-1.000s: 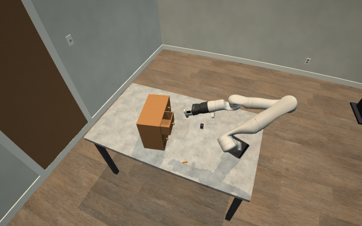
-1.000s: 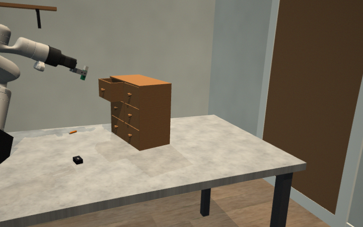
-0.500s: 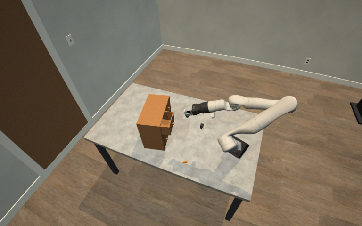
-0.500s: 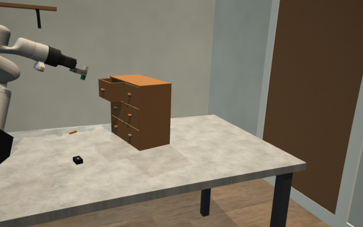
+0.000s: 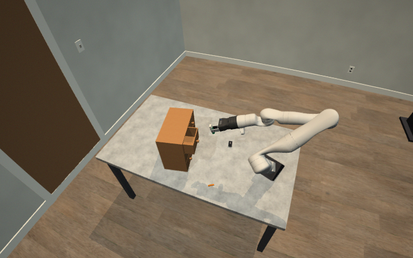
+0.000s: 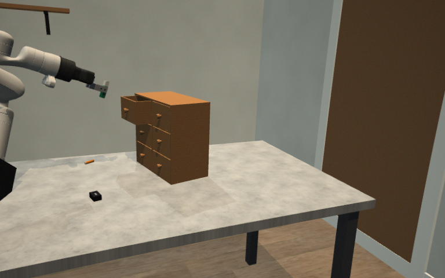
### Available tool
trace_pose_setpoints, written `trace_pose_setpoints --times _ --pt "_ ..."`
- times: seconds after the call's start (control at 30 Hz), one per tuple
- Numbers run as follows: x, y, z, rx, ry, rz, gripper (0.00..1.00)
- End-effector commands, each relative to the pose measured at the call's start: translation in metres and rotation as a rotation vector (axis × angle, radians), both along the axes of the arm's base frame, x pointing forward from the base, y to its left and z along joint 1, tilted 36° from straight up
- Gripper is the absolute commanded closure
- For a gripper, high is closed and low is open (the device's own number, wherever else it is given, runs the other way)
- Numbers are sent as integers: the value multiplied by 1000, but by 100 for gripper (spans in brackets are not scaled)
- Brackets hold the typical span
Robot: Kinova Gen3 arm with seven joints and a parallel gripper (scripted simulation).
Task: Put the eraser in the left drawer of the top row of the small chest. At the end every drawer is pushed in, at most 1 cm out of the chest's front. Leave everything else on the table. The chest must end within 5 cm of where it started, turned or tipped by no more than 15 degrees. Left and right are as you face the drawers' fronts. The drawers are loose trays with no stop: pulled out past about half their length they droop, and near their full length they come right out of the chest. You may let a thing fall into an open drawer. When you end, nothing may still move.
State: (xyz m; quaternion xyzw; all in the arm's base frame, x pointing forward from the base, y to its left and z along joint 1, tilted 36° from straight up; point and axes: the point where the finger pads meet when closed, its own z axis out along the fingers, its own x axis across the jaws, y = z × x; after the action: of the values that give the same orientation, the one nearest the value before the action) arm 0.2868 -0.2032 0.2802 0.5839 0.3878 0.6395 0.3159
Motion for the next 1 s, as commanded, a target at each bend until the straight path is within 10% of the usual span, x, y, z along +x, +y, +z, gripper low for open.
trace_pose_setpoints --times 0.0,0.97 --pt "5 0 1 -5 -2 -1 55" --pt "71 -6 23 -8 -2 -5 55"
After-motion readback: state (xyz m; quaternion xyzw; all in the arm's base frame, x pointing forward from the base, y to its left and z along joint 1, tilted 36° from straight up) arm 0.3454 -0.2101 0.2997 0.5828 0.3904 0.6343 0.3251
